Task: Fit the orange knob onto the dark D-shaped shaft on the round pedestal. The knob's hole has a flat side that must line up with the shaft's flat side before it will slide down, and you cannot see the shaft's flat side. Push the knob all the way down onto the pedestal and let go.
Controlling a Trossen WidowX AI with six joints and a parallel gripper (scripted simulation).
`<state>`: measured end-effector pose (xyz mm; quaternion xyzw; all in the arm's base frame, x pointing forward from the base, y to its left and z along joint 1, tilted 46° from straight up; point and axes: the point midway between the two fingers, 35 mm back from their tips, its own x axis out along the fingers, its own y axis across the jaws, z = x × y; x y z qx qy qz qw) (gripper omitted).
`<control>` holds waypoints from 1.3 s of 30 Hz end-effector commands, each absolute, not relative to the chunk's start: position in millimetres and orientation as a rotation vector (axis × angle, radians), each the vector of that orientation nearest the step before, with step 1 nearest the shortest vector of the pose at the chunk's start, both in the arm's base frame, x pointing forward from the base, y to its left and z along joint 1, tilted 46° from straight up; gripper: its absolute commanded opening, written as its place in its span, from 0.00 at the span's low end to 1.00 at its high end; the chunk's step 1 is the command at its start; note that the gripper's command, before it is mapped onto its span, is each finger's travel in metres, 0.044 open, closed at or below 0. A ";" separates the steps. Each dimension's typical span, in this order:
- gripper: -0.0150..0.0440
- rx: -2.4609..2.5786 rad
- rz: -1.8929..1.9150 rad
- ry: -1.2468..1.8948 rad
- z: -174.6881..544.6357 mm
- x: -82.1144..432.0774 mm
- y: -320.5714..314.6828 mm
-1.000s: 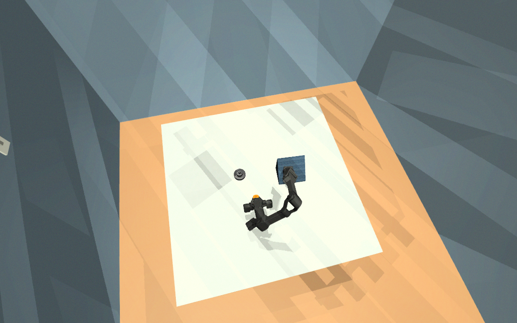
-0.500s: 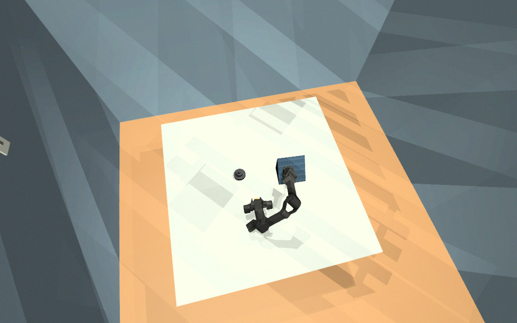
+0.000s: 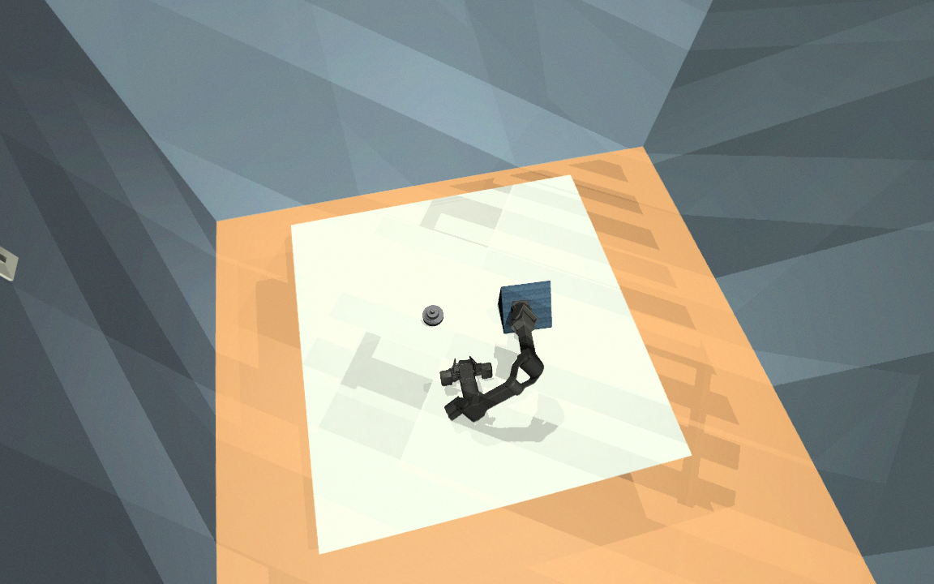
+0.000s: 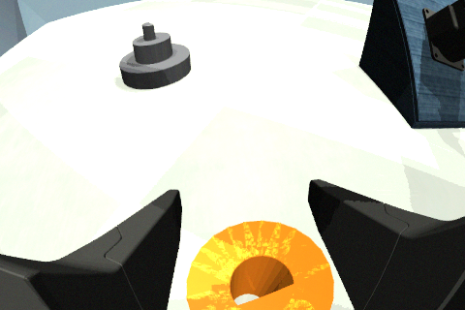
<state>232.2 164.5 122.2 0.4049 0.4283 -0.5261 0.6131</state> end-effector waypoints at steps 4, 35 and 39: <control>0.69 0.932 -1.215 0.982 122.5 232.3 163.8; 1.00 1.192 -1.118 1.542 165.3 223.3 102.2; 1.00 1.464 -0.856 1.768 179.2 229.3 102.5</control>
